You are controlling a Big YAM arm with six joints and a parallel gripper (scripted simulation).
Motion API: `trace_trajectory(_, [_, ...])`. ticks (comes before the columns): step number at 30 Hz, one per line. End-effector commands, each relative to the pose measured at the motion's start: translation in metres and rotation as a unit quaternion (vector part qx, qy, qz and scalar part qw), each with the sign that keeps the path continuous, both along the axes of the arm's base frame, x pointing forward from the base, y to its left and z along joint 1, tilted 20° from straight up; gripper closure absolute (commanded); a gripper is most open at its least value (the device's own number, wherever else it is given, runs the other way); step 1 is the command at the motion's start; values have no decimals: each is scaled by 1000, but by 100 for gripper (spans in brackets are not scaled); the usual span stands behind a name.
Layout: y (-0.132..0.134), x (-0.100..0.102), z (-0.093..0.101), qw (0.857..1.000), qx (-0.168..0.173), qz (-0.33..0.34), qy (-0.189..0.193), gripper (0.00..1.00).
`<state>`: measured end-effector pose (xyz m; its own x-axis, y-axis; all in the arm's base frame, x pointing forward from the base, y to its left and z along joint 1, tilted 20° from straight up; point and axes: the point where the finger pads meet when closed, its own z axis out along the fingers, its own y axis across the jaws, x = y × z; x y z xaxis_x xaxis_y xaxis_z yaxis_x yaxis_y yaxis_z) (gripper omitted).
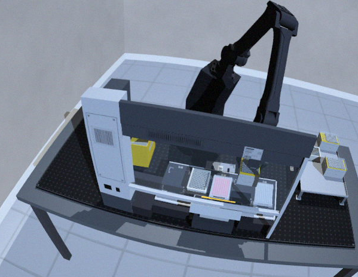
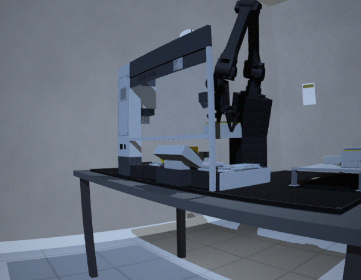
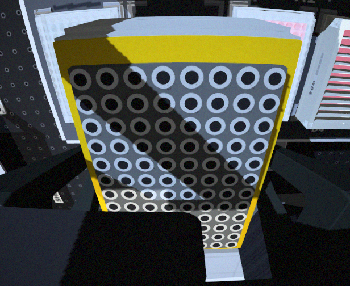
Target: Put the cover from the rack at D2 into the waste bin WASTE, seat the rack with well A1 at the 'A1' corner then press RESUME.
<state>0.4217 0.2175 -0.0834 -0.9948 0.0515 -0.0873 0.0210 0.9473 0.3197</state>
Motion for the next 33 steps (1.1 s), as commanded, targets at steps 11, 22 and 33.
trace_trajectory(11, [18, 16, -14, 1000, 5, -1, -14, 100])
trace_trajectory(22, [23, 16, -30, 1000, 5, 0, -13, 100])
trace_trajectory(33, [23, 14, -48, 1000, 4, -3, -9, 100])
